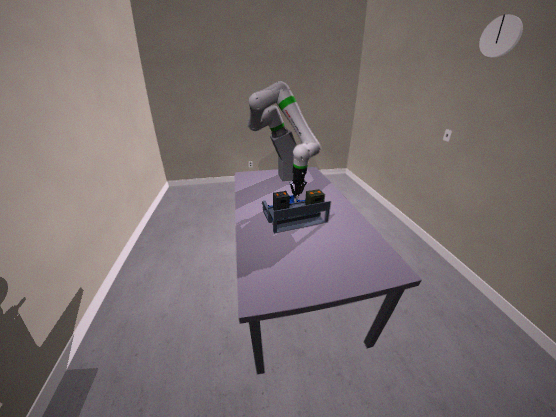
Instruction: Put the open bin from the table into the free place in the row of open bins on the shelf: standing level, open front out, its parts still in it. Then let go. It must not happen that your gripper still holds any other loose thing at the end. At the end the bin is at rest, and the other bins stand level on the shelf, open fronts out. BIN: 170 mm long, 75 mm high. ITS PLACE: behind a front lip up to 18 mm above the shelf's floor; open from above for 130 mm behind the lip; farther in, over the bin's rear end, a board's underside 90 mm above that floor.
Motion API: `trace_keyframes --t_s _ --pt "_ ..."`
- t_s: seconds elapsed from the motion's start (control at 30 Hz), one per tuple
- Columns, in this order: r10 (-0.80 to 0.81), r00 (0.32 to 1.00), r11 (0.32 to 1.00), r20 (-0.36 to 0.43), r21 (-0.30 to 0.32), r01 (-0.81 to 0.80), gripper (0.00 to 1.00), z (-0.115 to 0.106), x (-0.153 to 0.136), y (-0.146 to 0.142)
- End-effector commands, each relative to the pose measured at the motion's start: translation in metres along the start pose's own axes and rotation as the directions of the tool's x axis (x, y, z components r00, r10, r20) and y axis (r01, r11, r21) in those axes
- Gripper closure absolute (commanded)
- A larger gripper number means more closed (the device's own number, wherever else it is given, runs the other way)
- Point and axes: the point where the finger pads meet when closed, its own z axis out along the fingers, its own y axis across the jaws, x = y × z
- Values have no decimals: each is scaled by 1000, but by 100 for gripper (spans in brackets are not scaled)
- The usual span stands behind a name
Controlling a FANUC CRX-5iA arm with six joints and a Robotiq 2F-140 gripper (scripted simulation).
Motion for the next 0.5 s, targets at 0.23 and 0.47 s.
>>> trace_keyframes --t_s 0.23,0.47 --pt "0 1000 1000 0 0 0 100 0 0 0" --pt "0 1000 1000 0 0 0 94 0 0 0"
